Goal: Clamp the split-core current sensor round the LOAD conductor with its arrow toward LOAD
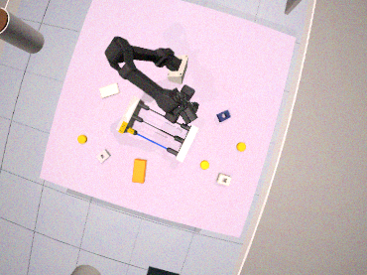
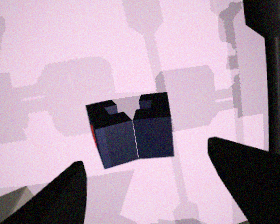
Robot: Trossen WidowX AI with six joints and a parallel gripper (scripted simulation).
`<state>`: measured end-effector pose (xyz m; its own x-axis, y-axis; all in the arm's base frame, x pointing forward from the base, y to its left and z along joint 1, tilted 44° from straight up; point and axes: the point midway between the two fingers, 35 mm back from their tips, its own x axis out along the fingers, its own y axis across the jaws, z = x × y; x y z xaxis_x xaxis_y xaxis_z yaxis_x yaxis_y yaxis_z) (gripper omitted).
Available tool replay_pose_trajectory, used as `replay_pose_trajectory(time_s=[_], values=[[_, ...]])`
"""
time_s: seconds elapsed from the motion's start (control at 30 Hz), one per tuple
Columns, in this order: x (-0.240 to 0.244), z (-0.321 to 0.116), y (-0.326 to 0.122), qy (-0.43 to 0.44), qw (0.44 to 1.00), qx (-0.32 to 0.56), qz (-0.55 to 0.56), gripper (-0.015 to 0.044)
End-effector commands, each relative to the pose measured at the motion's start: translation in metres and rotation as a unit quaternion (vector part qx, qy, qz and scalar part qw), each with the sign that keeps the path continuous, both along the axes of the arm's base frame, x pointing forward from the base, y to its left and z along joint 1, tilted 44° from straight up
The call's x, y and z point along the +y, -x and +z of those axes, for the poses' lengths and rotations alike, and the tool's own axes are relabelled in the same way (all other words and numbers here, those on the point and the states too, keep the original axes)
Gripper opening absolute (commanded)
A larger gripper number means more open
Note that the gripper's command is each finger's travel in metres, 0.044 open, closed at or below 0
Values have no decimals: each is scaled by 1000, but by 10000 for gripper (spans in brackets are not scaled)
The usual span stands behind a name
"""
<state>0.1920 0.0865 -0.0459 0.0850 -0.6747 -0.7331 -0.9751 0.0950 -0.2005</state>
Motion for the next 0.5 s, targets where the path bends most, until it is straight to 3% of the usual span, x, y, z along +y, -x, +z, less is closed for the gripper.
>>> replay_pose_trajectory(time_s=[0.0,0.47], values=[[-9,-6,2,7,1000,6,1,320],[-26,-21,1,8,1000,6,1,320]])
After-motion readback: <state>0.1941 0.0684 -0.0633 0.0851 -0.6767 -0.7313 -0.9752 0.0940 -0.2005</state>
